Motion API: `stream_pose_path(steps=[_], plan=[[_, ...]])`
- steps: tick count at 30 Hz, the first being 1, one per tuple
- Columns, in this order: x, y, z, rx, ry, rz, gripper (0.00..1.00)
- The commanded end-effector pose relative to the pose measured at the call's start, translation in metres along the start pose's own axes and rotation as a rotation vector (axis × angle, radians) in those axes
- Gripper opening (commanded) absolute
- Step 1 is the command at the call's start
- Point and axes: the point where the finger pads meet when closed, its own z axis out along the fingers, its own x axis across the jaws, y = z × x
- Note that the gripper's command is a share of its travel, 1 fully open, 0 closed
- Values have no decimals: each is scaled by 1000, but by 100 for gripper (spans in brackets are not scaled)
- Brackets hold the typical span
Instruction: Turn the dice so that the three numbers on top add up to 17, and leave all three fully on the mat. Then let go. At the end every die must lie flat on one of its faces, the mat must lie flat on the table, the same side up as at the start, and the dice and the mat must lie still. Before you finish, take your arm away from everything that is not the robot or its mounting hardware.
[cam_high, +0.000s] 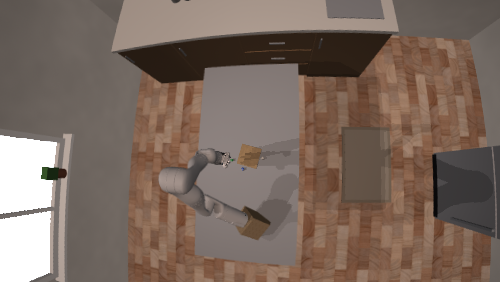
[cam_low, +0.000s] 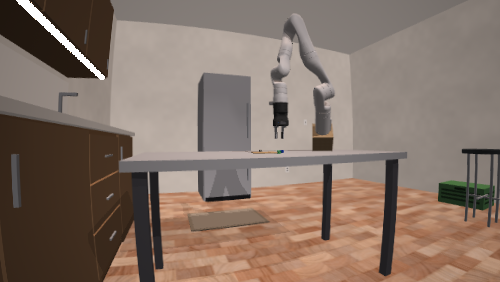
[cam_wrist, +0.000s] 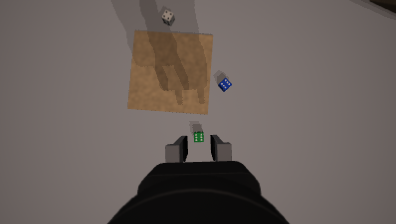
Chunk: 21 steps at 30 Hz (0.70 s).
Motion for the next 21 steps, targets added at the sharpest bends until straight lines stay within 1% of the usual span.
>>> stream_pose_path(steps=[1,13,21], plan=[[0,0,0,0,-1,0,64],[0,0,6,-1,-1,1,64],[0,0,16,-1,-1,1,64]])
